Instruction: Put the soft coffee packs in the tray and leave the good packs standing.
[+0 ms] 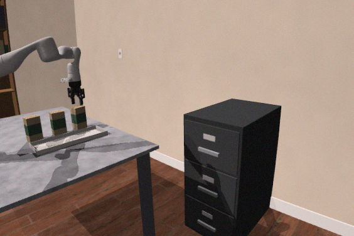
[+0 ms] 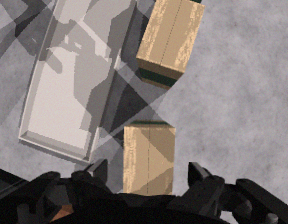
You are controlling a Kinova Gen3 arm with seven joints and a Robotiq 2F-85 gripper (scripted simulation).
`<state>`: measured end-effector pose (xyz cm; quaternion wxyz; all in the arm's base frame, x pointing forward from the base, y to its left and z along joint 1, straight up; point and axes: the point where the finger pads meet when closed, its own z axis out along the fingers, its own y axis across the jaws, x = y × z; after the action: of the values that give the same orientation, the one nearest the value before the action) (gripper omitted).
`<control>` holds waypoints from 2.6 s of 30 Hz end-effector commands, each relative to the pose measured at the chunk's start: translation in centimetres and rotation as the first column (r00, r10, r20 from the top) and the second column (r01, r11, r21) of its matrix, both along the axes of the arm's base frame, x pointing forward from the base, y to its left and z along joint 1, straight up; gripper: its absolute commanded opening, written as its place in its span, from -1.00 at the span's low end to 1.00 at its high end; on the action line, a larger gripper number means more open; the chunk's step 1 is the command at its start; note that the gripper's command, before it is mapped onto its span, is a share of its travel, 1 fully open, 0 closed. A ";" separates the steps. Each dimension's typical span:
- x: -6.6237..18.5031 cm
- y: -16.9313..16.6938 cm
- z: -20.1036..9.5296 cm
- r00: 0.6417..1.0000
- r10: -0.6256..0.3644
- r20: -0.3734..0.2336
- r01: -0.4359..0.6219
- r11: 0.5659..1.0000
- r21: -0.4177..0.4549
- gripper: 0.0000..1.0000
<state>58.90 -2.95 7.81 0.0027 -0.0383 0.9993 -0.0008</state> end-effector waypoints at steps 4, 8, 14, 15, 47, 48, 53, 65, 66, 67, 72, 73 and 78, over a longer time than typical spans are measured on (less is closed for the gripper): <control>0.0 0.1 -0.2 1.000 0.001 -0.002 -0.001 1.000 0.002 0.71; 0.0 0.1 -0.2 1.000 0.001 -0.002 -0.001 1.000 0.002 0.71; 0.0 0.1 -0.2 1.000 0.001 -0.002 -0.001 1.000 0.002 0.71; 0.0 0.1 -0.2 1.000 0.001 -0.002 -0.001 1.000 0.002 0.71; 0.0 0.1 -0.2 1.000 0.001 -0.002 -0.001 1.000 0.002 0.71; 0.0 0.1 -0.2 1.000 0.001 -0.002 -0.001 1.000 0.002 0.71; 0.0 0.1 -0.2 1.000 0.001 -0.002 -0.001 1.000 0.002 0.71; 0.0 0.1 -1.5 1.000 0.001 -0.002 -0.001 1.000 0.002 0.71; 0.0 0.1 -1.5 1.000 0.001 -0.002 -0.001 1.000 0.002 0.71; 0.0 0.1 -1.7 1.000 0.001 -0.002 -0.001 1.000 0.002 0.71; 0.0 0.1 -2.9 1.000 0.001 -0.002 -0.001 1.000 0.002 0.71; 0.0 0.1 -3.2 1.000 0.001 -0.002 -0.001 1.000 0.002 0.71; 0.0 0.1 -3.9 1.000 0.001 -0.002 -0.001 1.000 0.002 0.71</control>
<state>58.99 -2.96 4.18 0.0029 -0.0382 0.9993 -0.0008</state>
